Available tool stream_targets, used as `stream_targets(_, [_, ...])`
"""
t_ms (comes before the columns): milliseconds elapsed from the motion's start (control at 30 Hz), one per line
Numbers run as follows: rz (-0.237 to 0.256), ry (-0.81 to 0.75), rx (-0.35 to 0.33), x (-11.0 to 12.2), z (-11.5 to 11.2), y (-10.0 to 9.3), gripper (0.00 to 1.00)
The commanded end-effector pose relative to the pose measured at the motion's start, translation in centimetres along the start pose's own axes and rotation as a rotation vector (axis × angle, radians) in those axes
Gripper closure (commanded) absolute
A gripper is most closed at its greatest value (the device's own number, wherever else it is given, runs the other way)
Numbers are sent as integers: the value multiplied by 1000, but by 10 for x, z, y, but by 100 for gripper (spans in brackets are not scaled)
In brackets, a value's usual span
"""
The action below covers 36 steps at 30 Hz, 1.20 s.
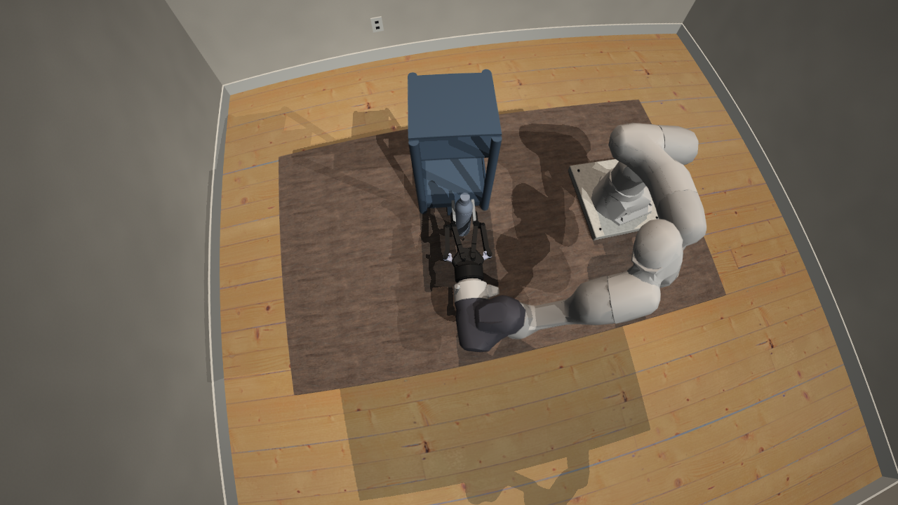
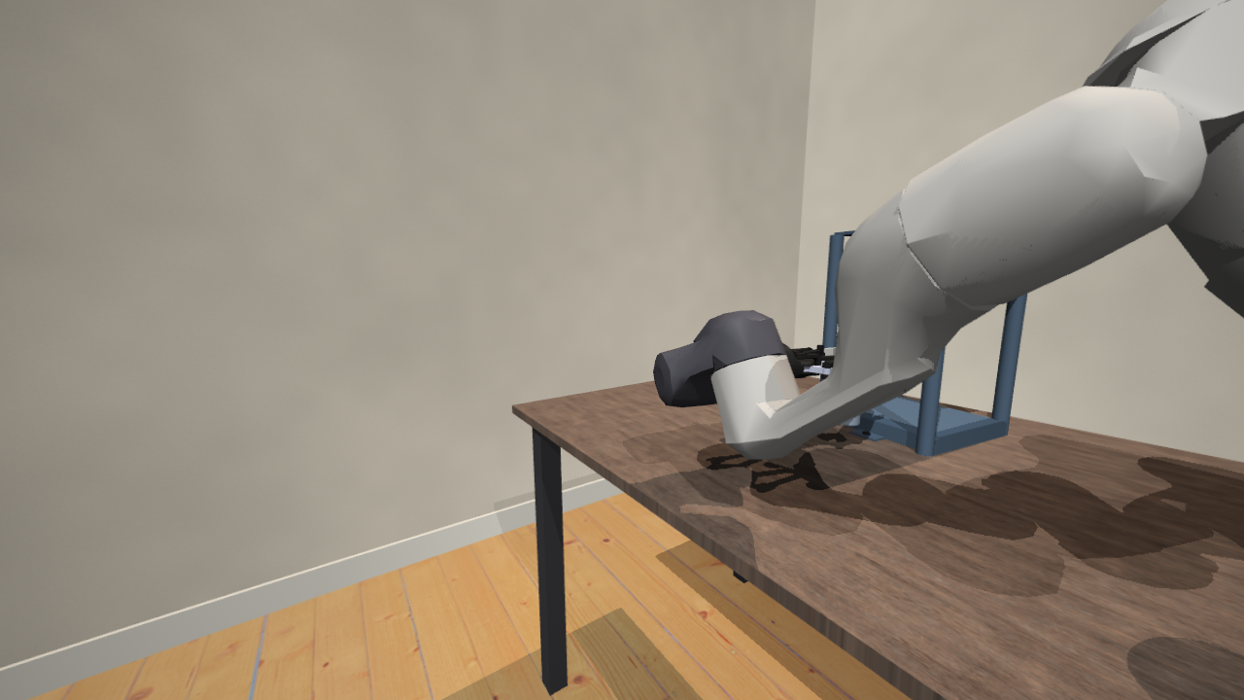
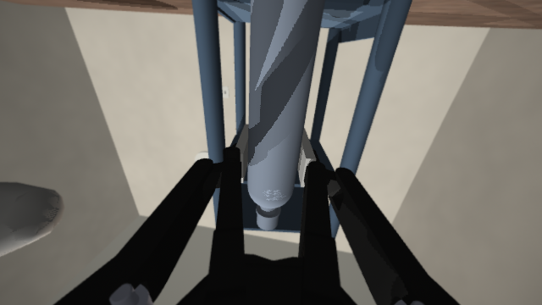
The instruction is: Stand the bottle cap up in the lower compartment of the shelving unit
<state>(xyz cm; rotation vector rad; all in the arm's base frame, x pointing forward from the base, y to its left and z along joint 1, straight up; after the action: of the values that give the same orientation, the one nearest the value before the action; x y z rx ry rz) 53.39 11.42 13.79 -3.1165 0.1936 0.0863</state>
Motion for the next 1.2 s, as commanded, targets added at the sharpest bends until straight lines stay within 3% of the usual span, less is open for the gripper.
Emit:
stream_targets(0, [6, -9, -9, 6, -4, 1, 100])
stream_targets(300, [6, -9, -9, 17, -4, 1, 100])
stream_targets(1167, [6, -9, -9, 19, -4, 3, 100])
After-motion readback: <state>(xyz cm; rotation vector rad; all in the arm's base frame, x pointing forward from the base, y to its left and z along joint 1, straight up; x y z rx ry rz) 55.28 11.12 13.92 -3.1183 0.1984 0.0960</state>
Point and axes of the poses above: the point where the finger pads meet when closed, its own y axis out along the fingers, its own x axis across the jaws, z = x × y, the point moved 10 cm from there along -y, back along the fingers, and after that the axes turned 4 degrees about -y, right-handed, at the moved point
